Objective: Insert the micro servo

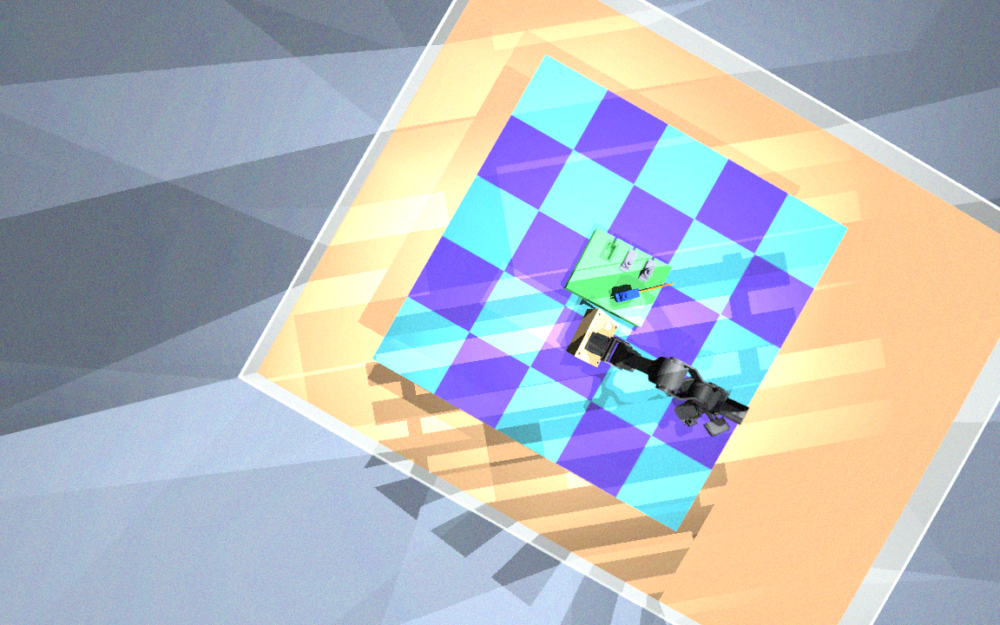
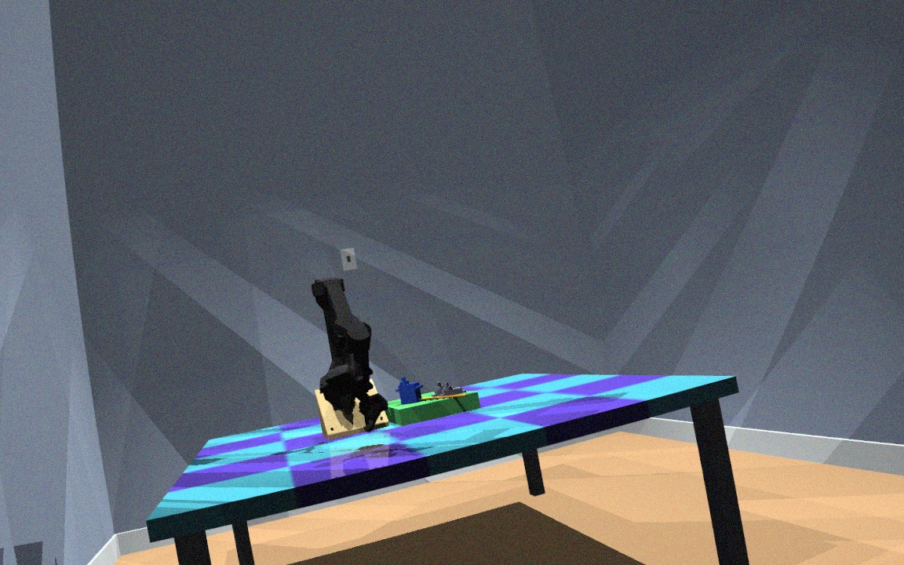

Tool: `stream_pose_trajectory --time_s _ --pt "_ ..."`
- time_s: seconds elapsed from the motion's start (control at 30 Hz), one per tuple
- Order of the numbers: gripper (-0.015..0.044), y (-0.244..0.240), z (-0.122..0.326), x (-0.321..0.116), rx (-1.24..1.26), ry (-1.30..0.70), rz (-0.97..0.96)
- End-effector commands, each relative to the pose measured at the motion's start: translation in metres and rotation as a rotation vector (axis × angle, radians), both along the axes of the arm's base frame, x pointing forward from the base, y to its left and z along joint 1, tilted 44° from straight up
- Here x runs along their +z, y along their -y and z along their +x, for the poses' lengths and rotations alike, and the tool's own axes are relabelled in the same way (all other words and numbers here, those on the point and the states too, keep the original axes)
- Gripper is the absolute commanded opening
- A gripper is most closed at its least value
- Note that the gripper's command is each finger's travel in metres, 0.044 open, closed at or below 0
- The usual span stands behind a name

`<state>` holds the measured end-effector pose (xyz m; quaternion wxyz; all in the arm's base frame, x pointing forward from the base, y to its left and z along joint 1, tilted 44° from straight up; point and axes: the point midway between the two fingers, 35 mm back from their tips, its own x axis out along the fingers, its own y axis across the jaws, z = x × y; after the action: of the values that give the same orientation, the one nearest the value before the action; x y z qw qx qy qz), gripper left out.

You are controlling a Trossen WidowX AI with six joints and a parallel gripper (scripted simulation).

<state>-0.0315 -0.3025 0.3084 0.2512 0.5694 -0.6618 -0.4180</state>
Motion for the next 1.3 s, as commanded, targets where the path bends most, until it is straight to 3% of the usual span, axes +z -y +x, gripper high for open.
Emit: stream_pose_trajectory --time_s 0.0,0.77,1.27 --pt "0.0440 0.003 0.005 -0.005 0.017 -0.019 0.026" --pt "0.0440 0.005 0.104 -0.056 0.343 -0.202 0.276" --pt "0.0440 -0.028 0.181 -0.107 0.619 -0.442 0.497"
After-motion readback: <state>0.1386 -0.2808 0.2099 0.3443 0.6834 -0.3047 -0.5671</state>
